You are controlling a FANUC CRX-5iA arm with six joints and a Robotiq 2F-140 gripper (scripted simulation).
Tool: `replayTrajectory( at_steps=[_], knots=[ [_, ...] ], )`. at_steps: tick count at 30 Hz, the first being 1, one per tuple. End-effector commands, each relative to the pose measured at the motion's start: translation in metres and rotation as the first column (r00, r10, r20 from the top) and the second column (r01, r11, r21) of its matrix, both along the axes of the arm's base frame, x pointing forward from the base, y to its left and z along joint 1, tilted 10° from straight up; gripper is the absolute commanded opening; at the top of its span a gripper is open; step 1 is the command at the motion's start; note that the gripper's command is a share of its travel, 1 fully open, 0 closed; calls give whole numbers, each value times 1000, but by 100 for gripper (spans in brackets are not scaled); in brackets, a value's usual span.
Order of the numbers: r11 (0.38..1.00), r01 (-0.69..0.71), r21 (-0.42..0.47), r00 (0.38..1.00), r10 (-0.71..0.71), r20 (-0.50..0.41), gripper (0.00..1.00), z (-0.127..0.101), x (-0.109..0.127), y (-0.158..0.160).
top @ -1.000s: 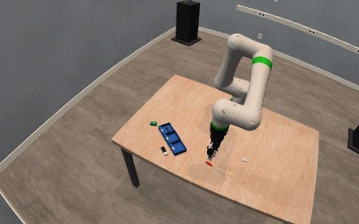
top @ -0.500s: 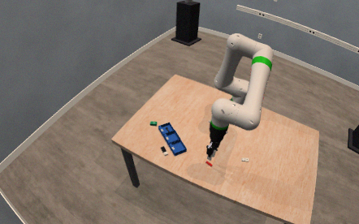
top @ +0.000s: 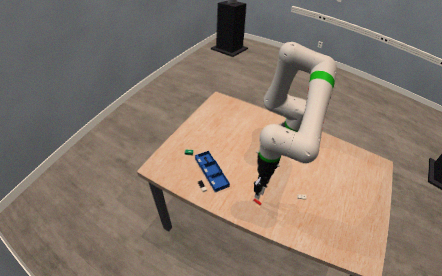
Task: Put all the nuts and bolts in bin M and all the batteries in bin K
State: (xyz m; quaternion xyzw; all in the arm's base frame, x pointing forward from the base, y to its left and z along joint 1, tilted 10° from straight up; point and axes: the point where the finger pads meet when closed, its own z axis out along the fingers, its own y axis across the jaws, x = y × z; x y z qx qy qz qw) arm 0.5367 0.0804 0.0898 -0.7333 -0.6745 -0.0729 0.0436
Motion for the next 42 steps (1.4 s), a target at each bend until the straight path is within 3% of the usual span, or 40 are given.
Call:
replayTrajectory(
  at_steps=[1, 12, 37, 38, 42],
  knots=[
    [1000, 0, 0, 1000, 0, 1, 26, -4, 1, 1],
    [1000, 0, 0, 1000, 0, 1, 26, -46, 3, 8],
    [1000, 0, 0, 1000, 0, 1, 26, -58, 3, 9],
    [1000, 0, 0, 1000, 0, 1, 15, -58, 3, 9],
    [1000, 0, 0, 1000, 0, 1, 15, -58, 3, 9]
  ],
)
